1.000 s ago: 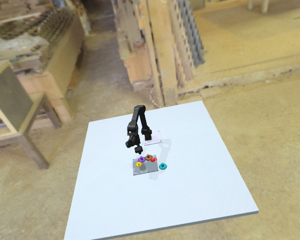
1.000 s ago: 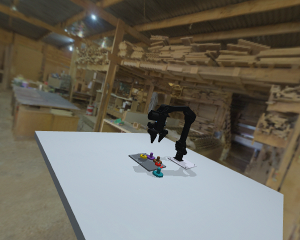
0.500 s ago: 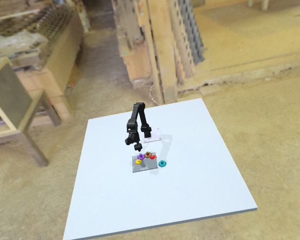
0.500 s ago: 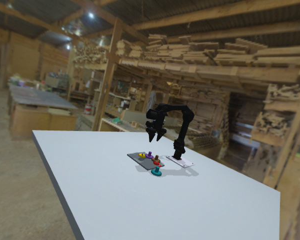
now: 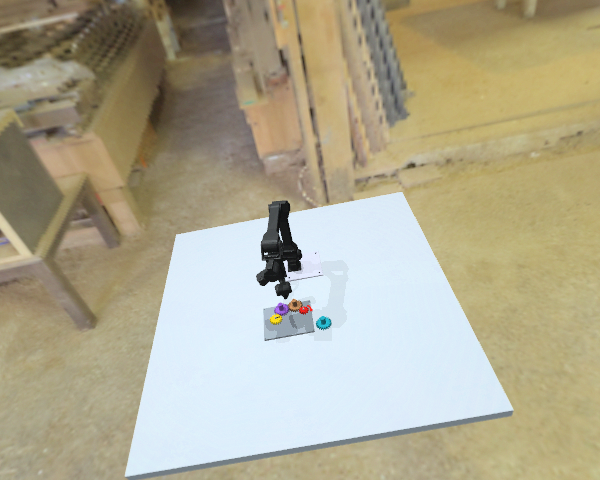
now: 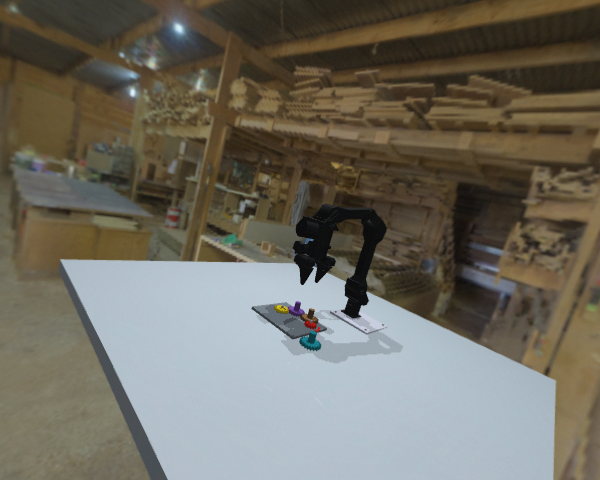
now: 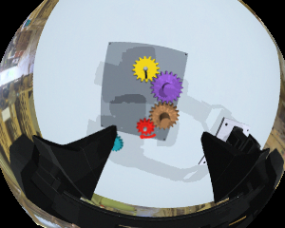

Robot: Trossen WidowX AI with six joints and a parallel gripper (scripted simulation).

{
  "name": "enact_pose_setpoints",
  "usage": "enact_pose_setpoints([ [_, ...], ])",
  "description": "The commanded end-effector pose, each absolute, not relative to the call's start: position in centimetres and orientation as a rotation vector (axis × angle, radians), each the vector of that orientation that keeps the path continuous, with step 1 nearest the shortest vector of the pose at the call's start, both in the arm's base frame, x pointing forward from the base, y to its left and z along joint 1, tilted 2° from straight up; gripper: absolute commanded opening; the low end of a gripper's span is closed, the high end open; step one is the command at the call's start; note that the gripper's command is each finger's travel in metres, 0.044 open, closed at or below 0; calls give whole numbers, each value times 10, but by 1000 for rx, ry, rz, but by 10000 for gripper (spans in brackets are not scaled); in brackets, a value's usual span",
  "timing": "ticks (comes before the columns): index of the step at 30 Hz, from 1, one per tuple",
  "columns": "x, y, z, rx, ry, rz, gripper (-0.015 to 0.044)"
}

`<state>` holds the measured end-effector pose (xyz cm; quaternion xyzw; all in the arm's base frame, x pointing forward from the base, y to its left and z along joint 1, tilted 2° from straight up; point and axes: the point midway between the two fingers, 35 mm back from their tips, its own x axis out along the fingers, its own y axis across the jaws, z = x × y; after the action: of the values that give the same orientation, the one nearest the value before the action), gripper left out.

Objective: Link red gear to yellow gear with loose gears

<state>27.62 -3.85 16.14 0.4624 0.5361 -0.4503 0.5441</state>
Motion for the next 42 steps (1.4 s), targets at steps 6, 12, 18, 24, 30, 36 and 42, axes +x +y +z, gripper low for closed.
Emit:
enact_pose_setpoints([
  [6, 278, 84, 180, 1063, 1299, -998, 440],
  [12, 256, 155, 191, 1080, 1310, -1014, 440],
  [18, 210, 229, 202, 1108, 1311, -1063, 440],
  [24, 196, 244, 204, 1114, 1310, -1077, 440],
  [30, 196, 244, 204, 1114, 1310, -1077, 440],
  [36, 196, 244, 204, 1114, 1310, -1077, 440],
  [42, 196, 244, 204, 1114, 1310, -1077, 440],
])
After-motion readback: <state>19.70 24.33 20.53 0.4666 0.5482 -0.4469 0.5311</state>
